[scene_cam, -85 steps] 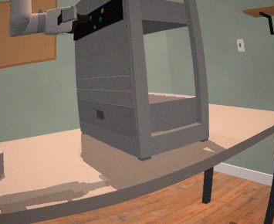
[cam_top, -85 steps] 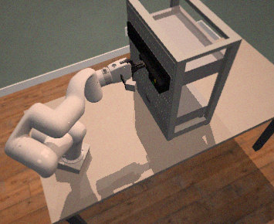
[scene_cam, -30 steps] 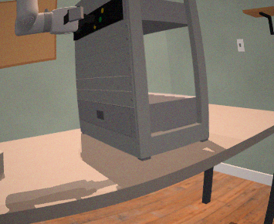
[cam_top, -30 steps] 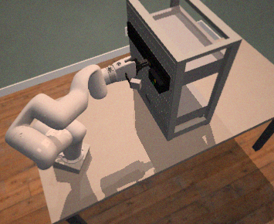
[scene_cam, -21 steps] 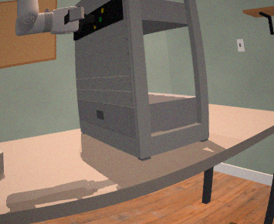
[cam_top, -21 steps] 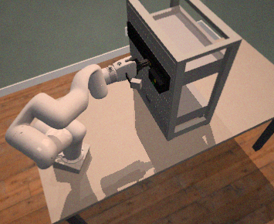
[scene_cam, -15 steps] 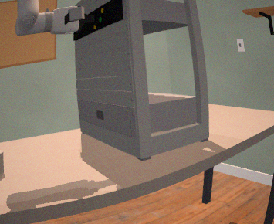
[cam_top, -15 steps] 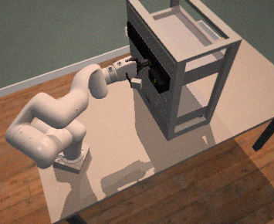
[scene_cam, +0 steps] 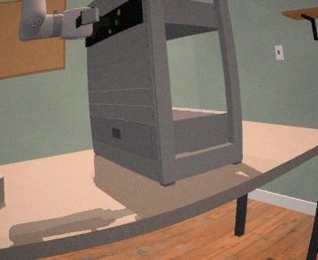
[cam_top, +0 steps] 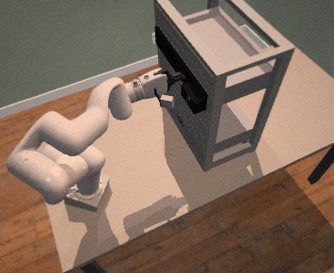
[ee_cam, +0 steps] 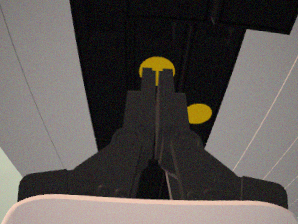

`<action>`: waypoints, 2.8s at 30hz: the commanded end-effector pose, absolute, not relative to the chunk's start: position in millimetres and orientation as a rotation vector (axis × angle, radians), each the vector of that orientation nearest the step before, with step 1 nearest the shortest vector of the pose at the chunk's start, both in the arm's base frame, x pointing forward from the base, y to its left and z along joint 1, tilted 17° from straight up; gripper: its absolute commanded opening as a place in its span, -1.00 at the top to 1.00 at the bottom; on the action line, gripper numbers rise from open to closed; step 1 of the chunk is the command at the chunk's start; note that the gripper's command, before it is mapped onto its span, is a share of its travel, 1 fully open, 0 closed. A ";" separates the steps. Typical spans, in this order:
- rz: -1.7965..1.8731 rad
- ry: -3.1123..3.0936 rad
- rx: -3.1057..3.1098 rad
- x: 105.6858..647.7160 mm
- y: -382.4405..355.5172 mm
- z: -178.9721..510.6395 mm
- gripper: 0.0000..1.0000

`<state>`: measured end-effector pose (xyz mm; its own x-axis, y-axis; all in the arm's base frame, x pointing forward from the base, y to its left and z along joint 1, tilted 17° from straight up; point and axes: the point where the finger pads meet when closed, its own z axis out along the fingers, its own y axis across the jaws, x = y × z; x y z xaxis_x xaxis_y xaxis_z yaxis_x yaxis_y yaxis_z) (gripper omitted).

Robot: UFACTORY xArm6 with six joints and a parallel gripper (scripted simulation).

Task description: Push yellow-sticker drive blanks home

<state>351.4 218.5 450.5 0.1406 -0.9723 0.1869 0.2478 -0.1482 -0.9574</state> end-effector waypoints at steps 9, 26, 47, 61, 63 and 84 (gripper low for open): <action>-1.311 0.828 -1.220 352.4 219.0 452.4 1.00; -1.311 0.828 -1.220 351.8 218.9 452.3 1.00; -1.311 0.828 -1.220 268.6 203.1 433.0 1.00; -1.310 0.828 -1.220 263.0 201.3 431.8 1.00; -1.310 0.828 -1.220 263.2 200.1 432.0 1.00; -1.311 0.828 -1.220 268.3 160.1 440.6 1.00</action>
<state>267.5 166.9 438.1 0.1317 -0.9739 0.1850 0.2491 -0.1482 -0.9571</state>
